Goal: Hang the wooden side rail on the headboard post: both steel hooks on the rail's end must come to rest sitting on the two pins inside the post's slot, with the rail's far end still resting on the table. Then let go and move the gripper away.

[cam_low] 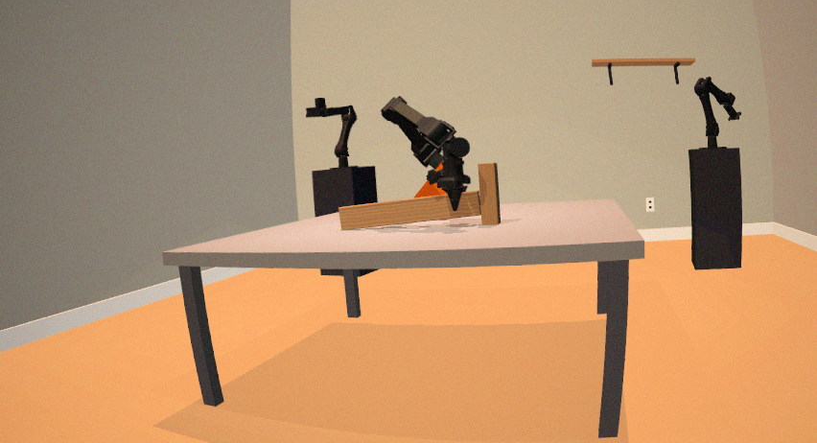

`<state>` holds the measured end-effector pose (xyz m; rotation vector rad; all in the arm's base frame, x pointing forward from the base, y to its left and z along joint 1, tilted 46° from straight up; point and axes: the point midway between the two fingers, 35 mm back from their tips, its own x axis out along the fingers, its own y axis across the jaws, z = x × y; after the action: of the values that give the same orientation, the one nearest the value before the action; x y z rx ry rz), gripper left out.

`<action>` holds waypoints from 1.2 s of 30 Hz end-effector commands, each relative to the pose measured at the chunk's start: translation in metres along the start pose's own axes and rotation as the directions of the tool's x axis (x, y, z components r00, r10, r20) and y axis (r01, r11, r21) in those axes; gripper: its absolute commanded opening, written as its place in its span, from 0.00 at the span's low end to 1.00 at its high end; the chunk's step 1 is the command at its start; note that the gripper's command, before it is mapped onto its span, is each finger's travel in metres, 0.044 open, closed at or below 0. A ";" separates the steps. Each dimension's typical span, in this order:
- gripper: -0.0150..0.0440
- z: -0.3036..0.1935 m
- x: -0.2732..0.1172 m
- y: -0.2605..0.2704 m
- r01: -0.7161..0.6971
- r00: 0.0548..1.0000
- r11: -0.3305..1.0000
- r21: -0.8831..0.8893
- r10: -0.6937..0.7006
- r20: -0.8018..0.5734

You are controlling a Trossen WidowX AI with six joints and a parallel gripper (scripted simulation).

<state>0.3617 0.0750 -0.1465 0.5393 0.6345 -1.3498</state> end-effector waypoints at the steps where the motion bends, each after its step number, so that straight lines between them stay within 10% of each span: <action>1: 0.25 -0.004 -0.004 0.000 -0.009 1.000 1.000 -0.003 0.009 -0.004; 36: 0.25 -0.007 -0.003 0.001 -0.009 1.000 1.000 -0.003 0.009 -0.004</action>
<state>0.3611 0.0772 -0.1496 0.5381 0.6338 -1.3497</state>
